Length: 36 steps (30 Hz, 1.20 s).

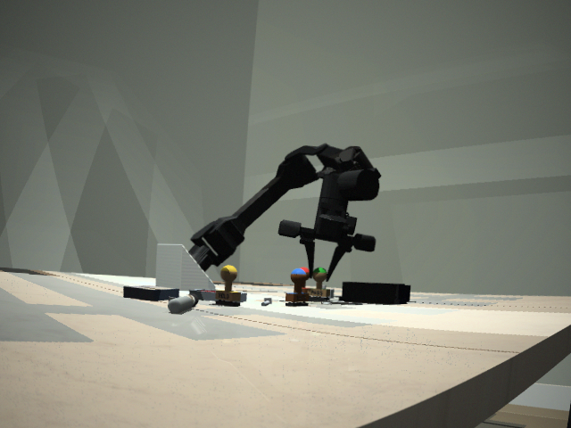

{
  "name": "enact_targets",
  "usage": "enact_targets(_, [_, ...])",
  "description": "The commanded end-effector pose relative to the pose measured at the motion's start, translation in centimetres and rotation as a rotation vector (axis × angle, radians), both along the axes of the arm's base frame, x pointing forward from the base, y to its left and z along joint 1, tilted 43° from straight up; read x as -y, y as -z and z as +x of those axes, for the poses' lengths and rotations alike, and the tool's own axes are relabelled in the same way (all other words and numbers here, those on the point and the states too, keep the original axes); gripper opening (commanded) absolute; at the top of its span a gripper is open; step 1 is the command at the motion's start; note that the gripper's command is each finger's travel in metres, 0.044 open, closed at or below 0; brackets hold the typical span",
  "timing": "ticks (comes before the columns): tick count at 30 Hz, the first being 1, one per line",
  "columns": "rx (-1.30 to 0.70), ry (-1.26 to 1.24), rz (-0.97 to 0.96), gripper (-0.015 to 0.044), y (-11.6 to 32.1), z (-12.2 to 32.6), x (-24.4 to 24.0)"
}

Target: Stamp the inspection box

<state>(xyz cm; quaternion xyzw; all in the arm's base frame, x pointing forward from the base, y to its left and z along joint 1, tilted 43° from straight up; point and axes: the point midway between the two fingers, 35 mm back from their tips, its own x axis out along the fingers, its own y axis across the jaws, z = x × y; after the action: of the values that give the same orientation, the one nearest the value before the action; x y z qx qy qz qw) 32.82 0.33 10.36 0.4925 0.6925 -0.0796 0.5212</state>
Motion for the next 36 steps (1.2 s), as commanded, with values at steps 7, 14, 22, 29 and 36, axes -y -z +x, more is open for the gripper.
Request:
enact_targets(7, [0.000, 0.005, 0.005, 0.0000, 0.10, 0.05, -0.22])
enact_targets(14, [0.000, 0.005, 0.005, 0.0000, 0.19, 0.07, -0.30])
enact_targets(22, [0.000, 0.005, 0.005, 0.0000, 0.25, 0.08, -0.35])
enact_targets(29, [0.000, 0.005, 0.005, 0.0000, 0.32, 0.09, -0.42])
enact_targets(36, [0.000, 0.005, 0.005, 0.0000, 0.32, 0.09, -0.42])
